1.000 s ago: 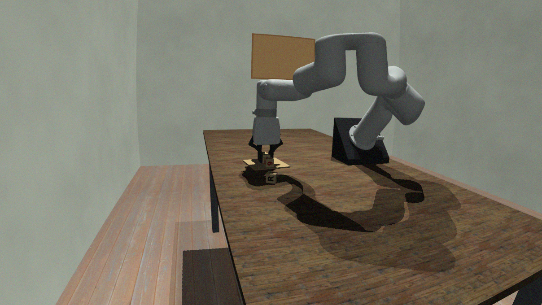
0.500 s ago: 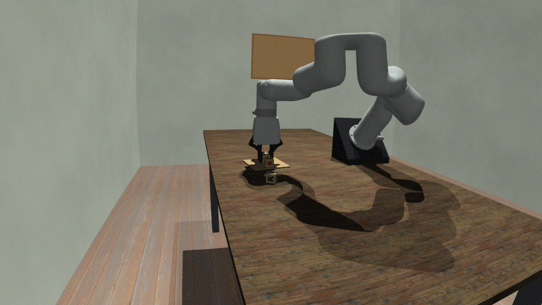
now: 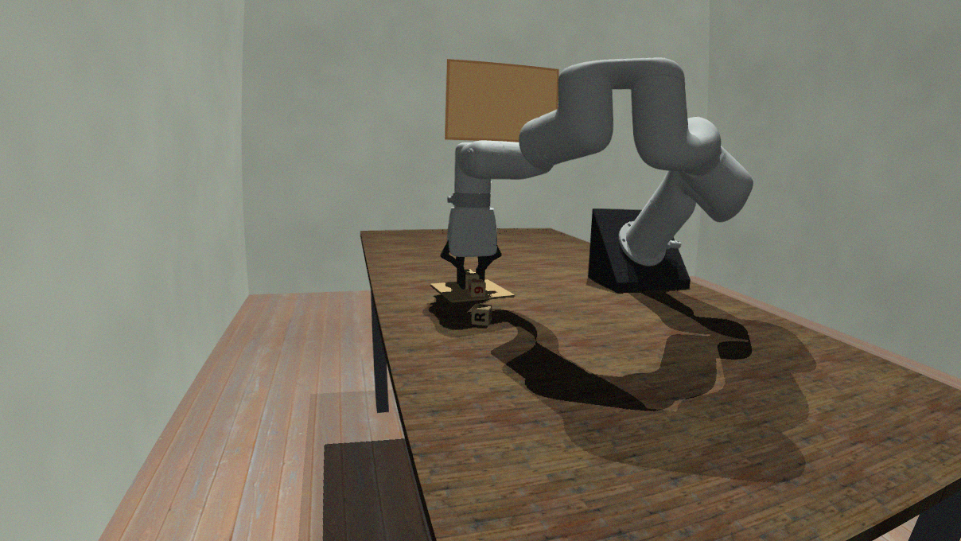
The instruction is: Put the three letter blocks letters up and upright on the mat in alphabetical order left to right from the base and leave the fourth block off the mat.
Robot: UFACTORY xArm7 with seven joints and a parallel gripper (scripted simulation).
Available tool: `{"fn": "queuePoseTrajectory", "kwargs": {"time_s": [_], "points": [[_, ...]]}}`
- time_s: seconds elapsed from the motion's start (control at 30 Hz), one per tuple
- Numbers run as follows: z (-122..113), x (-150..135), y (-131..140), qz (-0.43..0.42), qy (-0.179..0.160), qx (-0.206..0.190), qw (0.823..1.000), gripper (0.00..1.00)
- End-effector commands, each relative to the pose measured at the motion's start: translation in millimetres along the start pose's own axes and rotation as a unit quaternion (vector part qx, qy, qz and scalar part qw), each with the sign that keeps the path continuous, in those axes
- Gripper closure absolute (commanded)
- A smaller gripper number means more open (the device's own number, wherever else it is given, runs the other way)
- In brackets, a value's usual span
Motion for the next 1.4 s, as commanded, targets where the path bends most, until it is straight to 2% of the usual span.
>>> {"fn": "queuePoseTrajectory", "kwargs": {"time_s": [0.0,1.37], "points": [[-1.9,-1.0,-0.8,0.0,-0.002,0.001,1.0,0.73],[1.7,-1.0,-0.8,0.0,-0.002,0.001,1.0,0.73]]}}
Point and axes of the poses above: the point where the finger pads meet when closed, its own z axis out along the fingers, its own x axis across the jaws, y = z × x, the point moved 3 cm from there along -z, back along the fingers, and after that the axes turned 1 degree about -z, right-handed, at the moved point
